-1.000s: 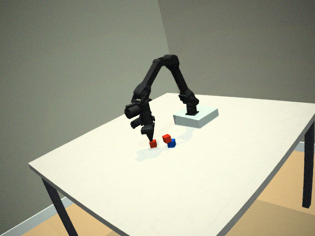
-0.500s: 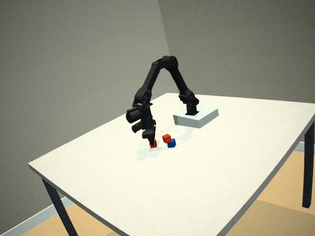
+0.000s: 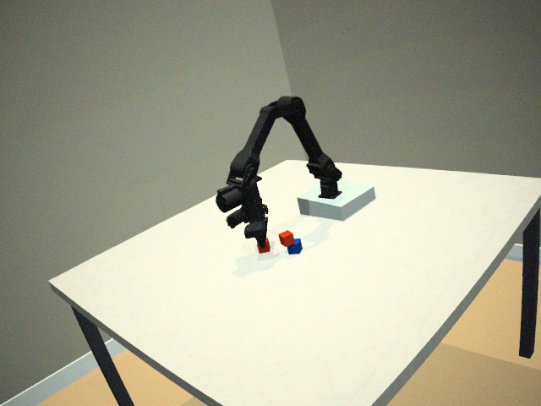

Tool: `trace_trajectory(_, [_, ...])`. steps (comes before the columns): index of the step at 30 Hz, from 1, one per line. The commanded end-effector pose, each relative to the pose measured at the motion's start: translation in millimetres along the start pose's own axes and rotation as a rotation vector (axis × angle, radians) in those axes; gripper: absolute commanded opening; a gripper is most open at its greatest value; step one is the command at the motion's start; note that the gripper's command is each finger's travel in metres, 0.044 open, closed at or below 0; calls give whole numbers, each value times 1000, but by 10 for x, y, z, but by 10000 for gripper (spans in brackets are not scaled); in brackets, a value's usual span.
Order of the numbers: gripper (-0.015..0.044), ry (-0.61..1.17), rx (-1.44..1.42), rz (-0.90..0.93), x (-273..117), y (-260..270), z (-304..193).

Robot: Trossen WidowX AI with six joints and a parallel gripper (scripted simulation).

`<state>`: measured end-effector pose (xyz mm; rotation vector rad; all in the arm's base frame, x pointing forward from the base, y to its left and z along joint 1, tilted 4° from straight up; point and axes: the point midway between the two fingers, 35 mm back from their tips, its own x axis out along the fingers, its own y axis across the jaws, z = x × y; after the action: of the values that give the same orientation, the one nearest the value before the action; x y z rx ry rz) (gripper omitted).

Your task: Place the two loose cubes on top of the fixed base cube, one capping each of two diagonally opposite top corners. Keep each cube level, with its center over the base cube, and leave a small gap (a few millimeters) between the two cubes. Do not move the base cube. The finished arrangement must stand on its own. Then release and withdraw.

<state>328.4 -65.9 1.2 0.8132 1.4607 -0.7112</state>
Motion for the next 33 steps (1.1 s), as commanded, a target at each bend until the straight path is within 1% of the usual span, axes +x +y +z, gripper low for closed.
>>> trace_trajectory(1, [105, -14, 0, 13, -164, 37, 38])
trace_trajectory(27, [105, -15, 0, 13, -989, 11, 9])
trace_trajectory(33, [105, -14, 0, 13, -1036, 5, 1])
